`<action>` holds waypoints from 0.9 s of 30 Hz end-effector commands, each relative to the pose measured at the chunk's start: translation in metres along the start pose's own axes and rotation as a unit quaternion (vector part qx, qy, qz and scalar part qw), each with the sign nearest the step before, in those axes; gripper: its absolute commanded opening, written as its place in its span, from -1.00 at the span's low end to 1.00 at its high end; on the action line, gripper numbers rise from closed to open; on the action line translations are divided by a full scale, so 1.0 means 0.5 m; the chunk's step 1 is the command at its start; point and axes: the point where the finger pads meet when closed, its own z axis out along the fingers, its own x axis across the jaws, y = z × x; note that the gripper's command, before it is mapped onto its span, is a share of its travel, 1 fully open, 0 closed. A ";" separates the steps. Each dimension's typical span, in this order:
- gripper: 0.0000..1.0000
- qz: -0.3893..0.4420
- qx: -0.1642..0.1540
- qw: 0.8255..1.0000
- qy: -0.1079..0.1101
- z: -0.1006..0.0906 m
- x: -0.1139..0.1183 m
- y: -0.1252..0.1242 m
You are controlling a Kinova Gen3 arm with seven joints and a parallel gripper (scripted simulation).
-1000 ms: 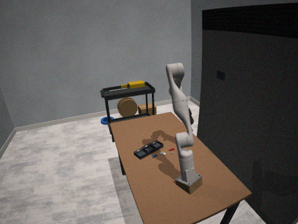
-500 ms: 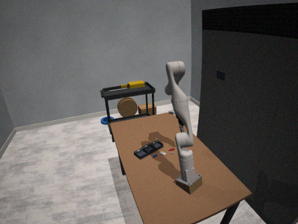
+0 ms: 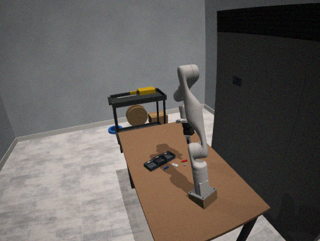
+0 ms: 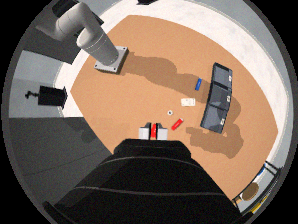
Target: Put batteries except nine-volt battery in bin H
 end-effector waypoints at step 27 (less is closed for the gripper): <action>-0.39 -0.445 -0.053 0.888 0.106 -0.049 0.073 -0.107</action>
